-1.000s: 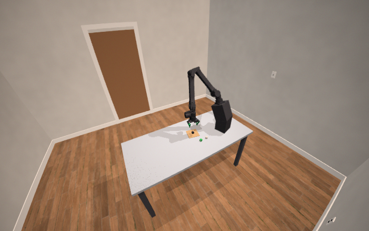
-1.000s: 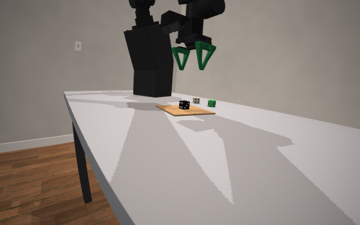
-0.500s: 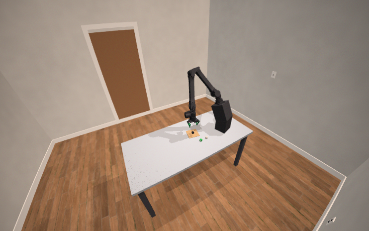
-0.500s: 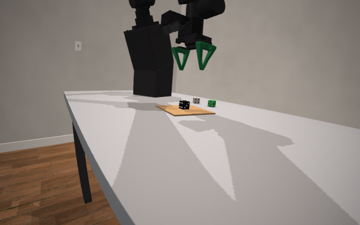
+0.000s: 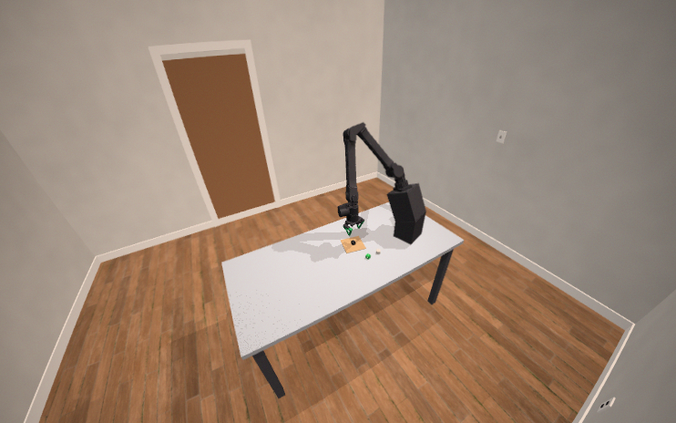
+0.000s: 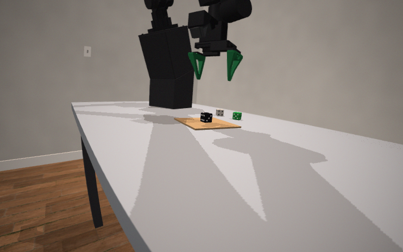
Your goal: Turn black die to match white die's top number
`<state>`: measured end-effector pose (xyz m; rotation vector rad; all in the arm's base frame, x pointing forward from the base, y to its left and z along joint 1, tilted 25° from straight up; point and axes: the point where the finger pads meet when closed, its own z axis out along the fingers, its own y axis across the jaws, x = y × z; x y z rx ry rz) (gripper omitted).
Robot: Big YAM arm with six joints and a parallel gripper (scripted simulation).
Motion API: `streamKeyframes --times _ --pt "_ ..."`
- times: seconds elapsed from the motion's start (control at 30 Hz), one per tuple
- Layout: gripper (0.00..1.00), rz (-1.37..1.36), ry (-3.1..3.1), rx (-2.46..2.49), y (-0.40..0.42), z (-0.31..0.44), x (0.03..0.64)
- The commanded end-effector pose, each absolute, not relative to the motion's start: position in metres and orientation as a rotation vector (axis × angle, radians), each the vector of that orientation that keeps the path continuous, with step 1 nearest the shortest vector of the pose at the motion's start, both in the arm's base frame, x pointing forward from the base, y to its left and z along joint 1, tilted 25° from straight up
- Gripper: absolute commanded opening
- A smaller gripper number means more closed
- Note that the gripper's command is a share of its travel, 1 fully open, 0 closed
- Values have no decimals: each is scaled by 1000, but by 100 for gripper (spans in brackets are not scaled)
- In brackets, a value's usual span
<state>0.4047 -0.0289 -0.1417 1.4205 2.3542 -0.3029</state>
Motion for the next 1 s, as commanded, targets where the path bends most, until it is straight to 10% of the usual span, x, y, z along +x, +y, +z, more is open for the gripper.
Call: streamKeyframes --times 0.0,0.97 --pt "100 -332 2463 1228 -35 -143 414" --pt "100 -547 2868 11 -42 -152 415"
